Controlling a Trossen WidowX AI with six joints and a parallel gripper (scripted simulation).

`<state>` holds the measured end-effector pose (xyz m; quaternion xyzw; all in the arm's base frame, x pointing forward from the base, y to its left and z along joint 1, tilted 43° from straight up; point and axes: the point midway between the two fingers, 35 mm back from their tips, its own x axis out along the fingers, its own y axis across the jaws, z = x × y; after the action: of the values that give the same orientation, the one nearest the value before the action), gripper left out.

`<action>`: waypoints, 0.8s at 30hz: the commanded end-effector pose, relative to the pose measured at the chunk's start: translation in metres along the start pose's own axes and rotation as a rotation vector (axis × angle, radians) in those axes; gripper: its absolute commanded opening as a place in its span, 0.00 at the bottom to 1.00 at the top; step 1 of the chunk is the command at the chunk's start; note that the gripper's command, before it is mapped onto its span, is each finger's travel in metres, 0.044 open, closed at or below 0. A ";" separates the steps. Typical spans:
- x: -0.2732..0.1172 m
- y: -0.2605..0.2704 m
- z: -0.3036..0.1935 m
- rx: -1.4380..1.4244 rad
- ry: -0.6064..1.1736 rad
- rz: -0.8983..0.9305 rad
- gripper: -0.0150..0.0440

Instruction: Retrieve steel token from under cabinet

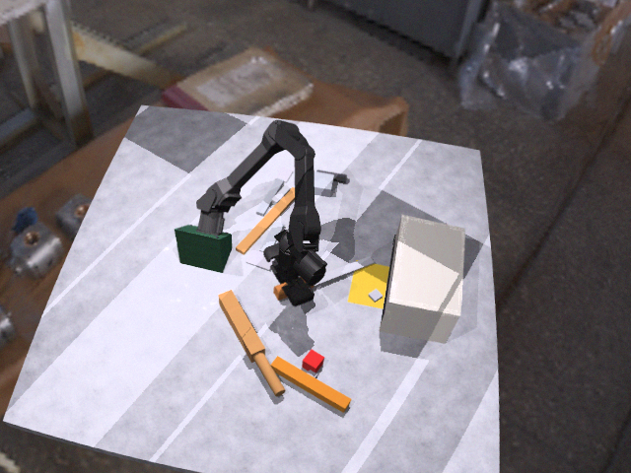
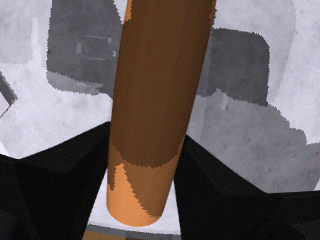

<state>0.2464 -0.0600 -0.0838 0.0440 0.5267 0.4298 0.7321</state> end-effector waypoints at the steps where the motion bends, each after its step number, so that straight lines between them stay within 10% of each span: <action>1: -0.005 -0.009 -0.001 -0.005 -0.014 -0.014 0.25; 24: -0.005 -0.029 -0.016 -0.006 -0.013 -0.016 0.25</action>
<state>0.2461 -0.0798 -0.1016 0.0434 0.5267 0.4296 0.7322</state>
